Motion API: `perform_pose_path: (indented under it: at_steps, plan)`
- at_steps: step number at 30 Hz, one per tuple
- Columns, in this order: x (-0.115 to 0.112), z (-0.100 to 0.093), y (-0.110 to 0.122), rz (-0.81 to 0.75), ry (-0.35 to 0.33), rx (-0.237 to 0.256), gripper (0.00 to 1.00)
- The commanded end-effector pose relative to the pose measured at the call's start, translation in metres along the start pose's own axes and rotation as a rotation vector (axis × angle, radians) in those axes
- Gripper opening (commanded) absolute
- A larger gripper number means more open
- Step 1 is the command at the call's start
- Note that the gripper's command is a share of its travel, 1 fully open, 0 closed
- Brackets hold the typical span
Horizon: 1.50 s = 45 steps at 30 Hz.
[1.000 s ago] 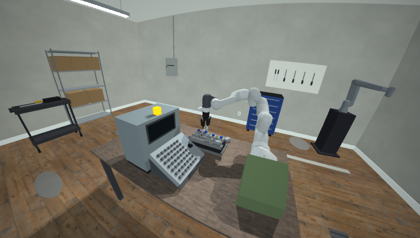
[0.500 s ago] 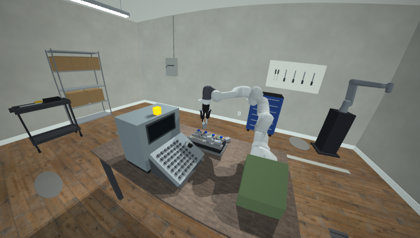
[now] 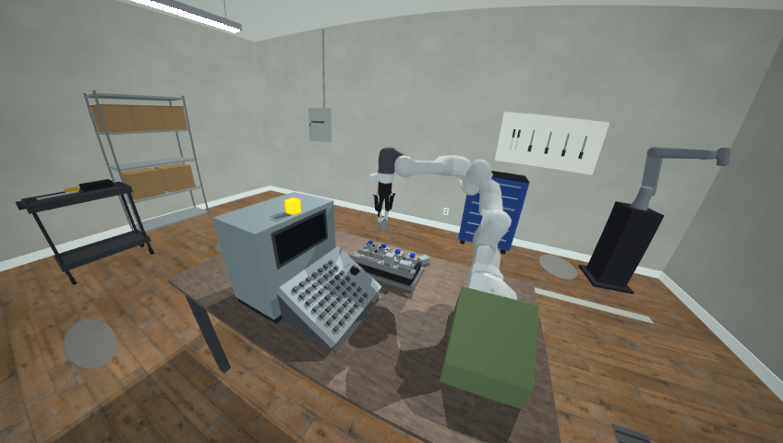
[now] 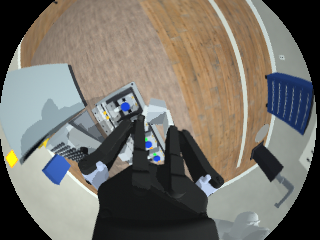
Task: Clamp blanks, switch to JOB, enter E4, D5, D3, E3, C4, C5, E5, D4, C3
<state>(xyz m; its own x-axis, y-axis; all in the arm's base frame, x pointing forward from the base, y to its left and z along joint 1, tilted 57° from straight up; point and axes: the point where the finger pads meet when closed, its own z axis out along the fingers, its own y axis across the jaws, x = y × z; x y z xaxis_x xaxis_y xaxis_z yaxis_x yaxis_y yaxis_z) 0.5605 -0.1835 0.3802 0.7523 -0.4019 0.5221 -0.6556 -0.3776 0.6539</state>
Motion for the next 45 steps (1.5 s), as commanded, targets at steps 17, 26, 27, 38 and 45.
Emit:
perform_pose_path:
  at_steps: [17,26,27,38,45]
  plan:
    - [-0.077,-0.01,-0.07,-0.321,-0.013,-0.006,0.0]
    - [-0.162,-0.008,-0.126,-0.618,-0.016,-0.009,0.0]
    - [-0.164,-0.008,-0.127,-0.624,-0.016,-0.009,0.0]
    - [-0.164,-0.008,-0.127,-0.625,-0.016,-0.009,0.0]
    - [-0.164,-0.008,-0.127,-0.625,-0.016,-0.009,0.0]
